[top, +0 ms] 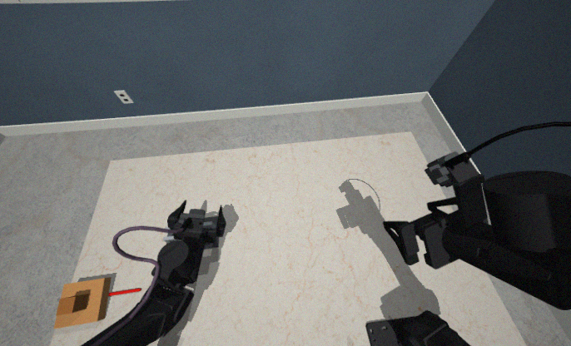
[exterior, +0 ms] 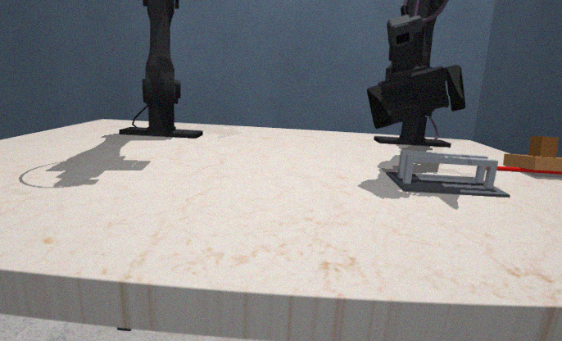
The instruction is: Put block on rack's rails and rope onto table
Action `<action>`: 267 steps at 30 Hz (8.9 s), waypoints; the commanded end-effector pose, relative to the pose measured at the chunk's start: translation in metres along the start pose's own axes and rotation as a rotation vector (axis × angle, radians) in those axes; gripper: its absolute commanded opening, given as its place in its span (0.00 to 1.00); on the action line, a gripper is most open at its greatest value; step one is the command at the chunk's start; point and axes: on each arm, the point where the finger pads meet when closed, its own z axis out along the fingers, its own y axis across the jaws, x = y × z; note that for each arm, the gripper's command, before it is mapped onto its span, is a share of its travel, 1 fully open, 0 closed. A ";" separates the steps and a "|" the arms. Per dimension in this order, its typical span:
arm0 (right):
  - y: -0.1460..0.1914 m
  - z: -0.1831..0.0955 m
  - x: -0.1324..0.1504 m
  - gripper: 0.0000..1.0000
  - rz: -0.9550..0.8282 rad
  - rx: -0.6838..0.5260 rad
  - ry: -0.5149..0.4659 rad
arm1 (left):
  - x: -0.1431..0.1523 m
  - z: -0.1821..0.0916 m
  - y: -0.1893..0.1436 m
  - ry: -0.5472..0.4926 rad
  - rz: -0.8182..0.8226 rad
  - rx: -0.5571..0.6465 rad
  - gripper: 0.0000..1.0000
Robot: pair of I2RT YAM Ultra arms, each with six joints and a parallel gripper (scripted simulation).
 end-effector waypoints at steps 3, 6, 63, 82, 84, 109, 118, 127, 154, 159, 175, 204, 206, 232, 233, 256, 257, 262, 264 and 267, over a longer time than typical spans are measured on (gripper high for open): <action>-0.007 -0.002 -0.051 1.00 0.035 0.000 -0.246 | -0.042 0.000 0.031 -0.025 -0.078 -0.003 1.00; -0.012 0.002 -0.065 1.00 0.050 0.009 -0.304 | -0.056 -0.003 0.048 -0.031 -0.105 -0.011 1.00; -0.104 -0.025 -0.177 1.00 0.139 0.220 -1.057 | -0.232 -0.196 0.240 -0.286 -0.320 -0.172 1.00; -0.110 -0.024 -0.170 1.00 0.151 0.252 -1.013 | -0.223 -0.178 0.242 -0.278 -0.320 -0.196 0.31; -0.110 -0.024 -0.170 1.00 0.153 0.251 -1.013 | -0.227 -0.179 0.243 -0.287 -0.320 -0.196 0.31; -0.110 -0.024 -0.170 1.00 0.153 0.251 -1.013 | -0.094 -0.128 0.225 0.283 0.158 -0.076 0.31; -0.110 -0.024 -0.170 1.00 0.153 0.251 -1.013 | -0.049 -0.122 0.217 0.446 0.330 0.044 0.31; -0.110 -0.024 -0.170 1.00 0.153 0.251 -1.013 | 0.008 -0.126 0.208 0.646 0.539 0.235 0.31; -0.110 -0.024 -0.170 1.00 0.153 0.251 -1.013 | 0.112 -0.179 0.177 0.880 0.939 0.955 0.31; -0.110 -0.024 -0.170 1.00 0.153 0.251 -1.013 | 0.124 -0.193 0.169 0.855 0.980 1.129 0.31; -0.110 -0.024 -0.170 1.00 0.153 0.251 -1.013 | 0.143 -0.184 0.161 0.870 0.961 1.109 0.31; -0.110 -0.024 -0.170 1.00 0.153 0.251 -1.013 | 0.172 -0.178 0.156 0.871 0.945 1.079 0.31; -0.110 -0.024 -0.170 1.00 0.153 0.251 -1.013 | 0.178 -0.177 0.149 0.869 0.950 1.103 0.31; -0.110 -0.024 -0.170 1.00 0.153 0.251 -1.013 | 0.197 -0.167 0.146 0.864 0.962 1.065 0.31; -0.110 -0.024 -0.170 1.00 0.153 0.251 -1.013 | 0.204 -0.169 0.141 0.867 0.949 1.081 0.31; -0.110 -0.024 -0.170 1.00 0.153 0.251 -1.013 | 0.218 -0.176 0.133 0.877 0.939 1.122 0.09; -0.110 -0.024 -0.170 1.00 0.153 0.251 -1.013 | 0.217 -0.175 0.134 0.875 0.941 1.118 0.09; -0.110 -0.024 -0.170 1.00 0.153 0.251 -1.013 | 0.219 -0.177 0.133 0.878 0.937 1.124 0.09; -0.110 -0.024 -0.170 1.00 0.153 0.251 -1.013 | 0.219 -0.177 0.133 0.878 0.937 1.124 0.09; -0.110 -0.024 -0.170 1.00 0.153 0.251 -1.013 | 0.219 -0.177 0.133 0.878 0.937 1.124 0.09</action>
